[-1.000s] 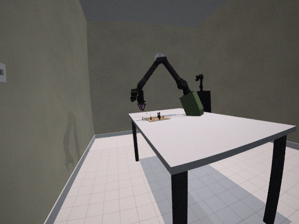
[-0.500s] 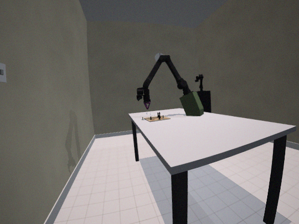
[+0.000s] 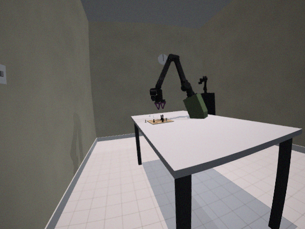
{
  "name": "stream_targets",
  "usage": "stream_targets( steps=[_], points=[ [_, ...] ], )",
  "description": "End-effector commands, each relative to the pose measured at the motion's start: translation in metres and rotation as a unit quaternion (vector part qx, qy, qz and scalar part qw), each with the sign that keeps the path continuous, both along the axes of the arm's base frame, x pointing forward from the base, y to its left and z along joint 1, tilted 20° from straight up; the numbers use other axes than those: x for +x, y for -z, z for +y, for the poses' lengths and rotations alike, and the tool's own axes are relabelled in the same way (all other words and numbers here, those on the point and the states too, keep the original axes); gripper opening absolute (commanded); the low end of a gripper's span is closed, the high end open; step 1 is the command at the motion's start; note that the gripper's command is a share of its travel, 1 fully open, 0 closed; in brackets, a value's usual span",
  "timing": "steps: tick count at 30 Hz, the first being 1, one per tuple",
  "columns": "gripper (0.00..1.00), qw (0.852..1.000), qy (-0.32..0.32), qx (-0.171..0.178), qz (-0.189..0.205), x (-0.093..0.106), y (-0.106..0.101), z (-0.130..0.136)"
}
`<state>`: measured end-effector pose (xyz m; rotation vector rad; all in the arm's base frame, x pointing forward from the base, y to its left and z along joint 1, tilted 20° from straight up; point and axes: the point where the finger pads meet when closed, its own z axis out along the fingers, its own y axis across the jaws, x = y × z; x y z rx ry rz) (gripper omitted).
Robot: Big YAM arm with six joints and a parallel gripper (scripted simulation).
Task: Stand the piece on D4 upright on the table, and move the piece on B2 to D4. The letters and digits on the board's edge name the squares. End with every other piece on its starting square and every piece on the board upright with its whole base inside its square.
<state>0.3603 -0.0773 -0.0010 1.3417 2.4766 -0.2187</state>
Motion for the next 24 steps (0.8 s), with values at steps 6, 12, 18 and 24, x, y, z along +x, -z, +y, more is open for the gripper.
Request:
stream_targets(
  steps=[6,12,18,24],
  points=[
    [0.40,0.998,0.061,0.012,-0.033,0.0073,-0.0080,0.0000],
    [0.40,0.998,0.061,0.012,-0.033,0.0073,-0.0079,0.0000],
    [0.40,0.998,0.061,0.012,-0.033,0.0073,-0.0080,0.0000],
    [0.40,0.998,0.060,0.012,-0.033,0.0073,-0.0079,0.0000]
  ],
)
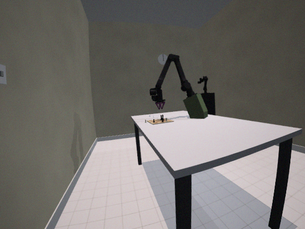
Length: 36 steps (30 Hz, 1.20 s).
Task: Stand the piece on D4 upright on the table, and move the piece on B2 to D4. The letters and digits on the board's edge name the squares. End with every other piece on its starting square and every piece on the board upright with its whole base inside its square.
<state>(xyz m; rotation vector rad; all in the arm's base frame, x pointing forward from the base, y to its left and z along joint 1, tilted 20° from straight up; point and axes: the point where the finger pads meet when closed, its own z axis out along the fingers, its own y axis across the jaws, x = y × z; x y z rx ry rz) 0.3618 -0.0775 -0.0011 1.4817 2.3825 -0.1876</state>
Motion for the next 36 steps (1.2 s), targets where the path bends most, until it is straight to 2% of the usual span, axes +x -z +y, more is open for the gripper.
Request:
stream_targets(
  steps=[1,15,36],
  points=[
    [0.40,1.000,0.004,-0.001,-0.014,0.006,-0.008,0.000],
    [0.40,1.000,0.004,-0.001,-0.013,0.006,-0.006,0.000],
    [0.40,1.000,0.001,-0.001,-0.001,0.003,0.018,-0.009]
  ],
)
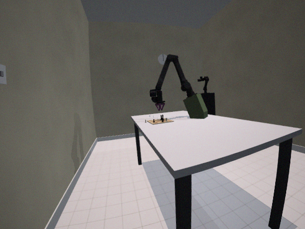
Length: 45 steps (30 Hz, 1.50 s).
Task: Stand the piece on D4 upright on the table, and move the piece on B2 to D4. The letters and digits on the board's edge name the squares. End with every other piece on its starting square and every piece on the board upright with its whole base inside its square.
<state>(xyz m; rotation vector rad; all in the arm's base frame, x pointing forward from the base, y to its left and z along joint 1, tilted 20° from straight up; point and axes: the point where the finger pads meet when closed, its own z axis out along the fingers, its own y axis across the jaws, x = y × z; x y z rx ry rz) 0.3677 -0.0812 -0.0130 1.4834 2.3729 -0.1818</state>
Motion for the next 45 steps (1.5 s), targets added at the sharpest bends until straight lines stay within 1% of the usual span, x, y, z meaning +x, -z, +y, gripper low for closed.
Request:
stream_targets(
  steps=[1,11,14,25,30,31,35,45],
  points=[
    [0.40,1.000,0.000,-0.001,0.003,-0.002,0.008,-0.005],
    [0.40,1.000,0.000,-0.001,0.004,0.000,0.023,-0.010],
    [0.40,1.000,-0.004,-0.001,0.004,0.001,0.024,-0.007],
    [0.40,1.000,-0.001,-0.001,0.004,0.003,0.036,-0.013],
    [0.40,1.000,-0.001,-0.001,0.003,0.003,0.037,-0.014],
    [0.40,1.000,-0.005,-0.002,0.001,0.005,0.032,-0.011],
    [0.40,1.000,-0.003,-0.001,0.005,0.003,0.039,-0.012],
    [0.40,1.000,-0.002,-0.001,0.004,0.003,0.037,-0.012]
  ],
)
